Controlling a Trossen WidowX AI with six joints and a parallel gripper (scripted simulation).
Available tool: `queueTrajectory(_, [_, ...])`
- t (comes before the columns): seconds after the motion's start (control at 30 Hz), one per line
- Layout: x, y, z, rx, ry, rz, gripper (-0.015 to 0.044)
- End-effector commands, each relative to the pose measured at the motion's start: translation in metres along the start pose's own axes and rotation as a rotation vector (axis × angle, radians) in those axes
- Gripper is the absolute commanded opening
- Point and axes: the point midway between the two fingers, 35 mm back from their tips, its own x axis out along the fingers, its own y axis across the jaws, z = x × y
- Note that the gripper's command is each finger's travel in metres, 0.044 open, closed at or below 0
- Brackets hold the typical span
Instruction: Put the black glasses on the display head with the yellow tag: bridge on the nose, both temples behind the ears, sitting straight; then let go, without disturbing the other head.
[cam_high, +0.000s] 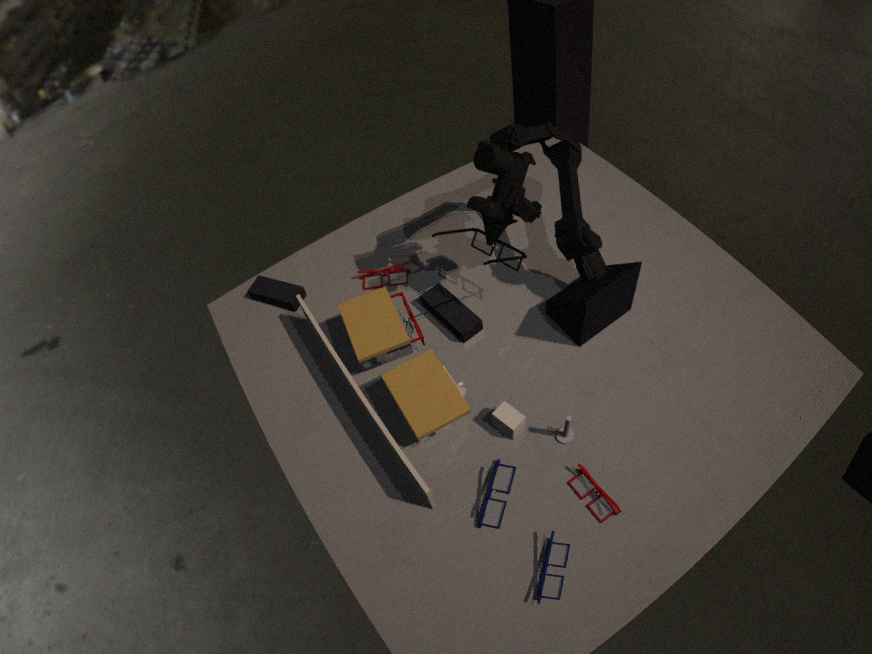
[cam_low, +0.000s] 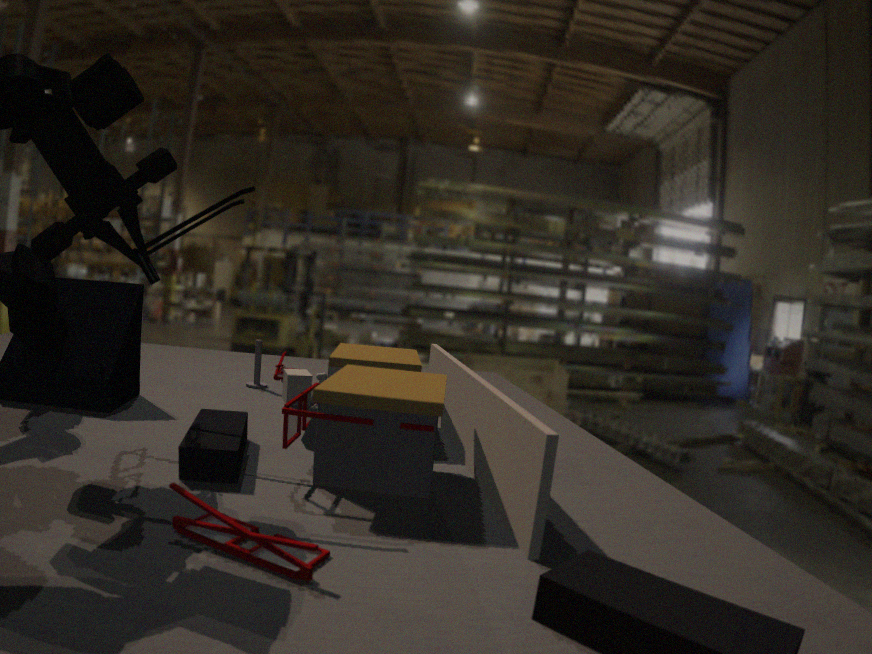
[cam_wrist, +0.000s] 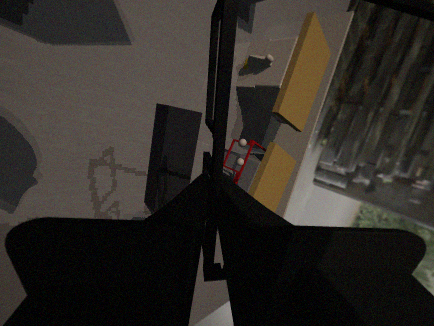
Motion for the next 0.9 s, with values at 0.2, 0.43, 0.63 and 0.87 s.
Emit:
queueTrajectory(0.2, [0.018,-0.017,0.016,0.066,-0.028,0.107,0.0])
queueTrajectory(0.43, [0.031,-0.026,0.029,0.109,-0.033,0.181,0.0])
queueTrajectory(0.63, [0.042,-0.032,0.04,0.144,-0.03,0.244,0.0])
queueTrajectory(0.87, [0.057,-0.038,0.055,0.185,-0.018,0.318,0.0])
